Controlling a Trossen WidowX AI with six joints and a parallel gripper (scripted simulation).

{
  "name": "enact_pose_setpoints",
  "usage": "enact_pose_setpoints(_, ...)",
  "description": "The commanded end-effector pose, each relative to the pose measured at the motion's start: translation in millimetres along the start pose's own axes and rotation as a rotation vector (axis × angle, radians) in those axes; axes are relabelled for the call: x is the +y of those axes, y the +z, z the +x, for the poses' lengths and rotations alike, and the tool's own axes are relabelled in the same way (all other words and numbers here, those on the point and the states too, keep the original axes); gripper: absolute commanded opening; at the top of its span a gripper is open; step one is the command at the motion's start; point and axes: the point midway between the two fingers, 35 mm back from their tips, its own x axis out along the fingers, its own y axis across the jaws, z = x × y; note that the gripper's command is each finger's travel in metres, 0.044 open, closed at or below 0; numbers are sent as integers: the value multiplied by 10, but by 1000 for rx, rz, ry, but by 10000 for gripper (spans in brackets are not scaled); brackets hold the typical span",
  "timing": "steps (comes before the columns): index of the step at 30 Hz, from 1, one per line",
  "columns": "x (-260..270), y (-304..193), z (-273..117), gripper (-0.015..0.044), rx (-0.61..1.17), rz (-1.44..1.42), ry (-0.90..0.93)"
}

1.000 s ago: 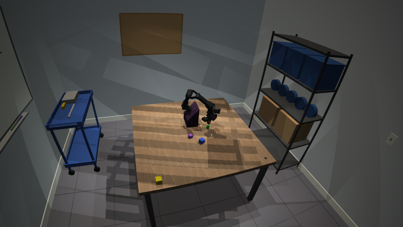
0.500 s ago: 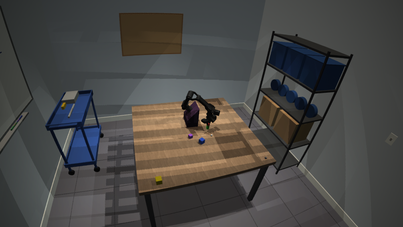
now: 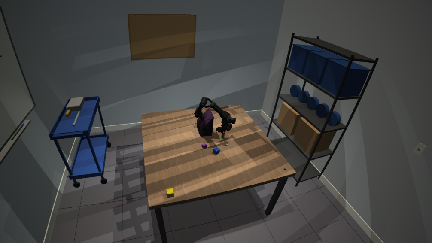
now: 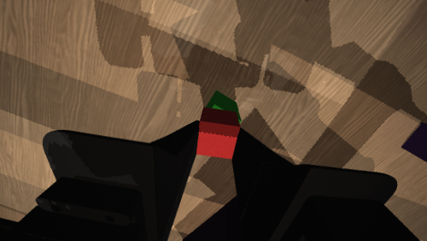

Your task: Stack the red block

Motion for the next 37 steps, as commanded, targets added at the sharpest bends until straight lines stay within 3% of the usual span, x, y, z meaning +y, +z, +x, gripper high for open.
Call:
enact_pose_setpoints(1,-3,5,-28,0,-3,-3,-2)
enact_pose_setpoints(18,0,1,-2,440,-1,0,0)
enact_pose_setpoints(37,0,1,-2,440,-1,0,0)
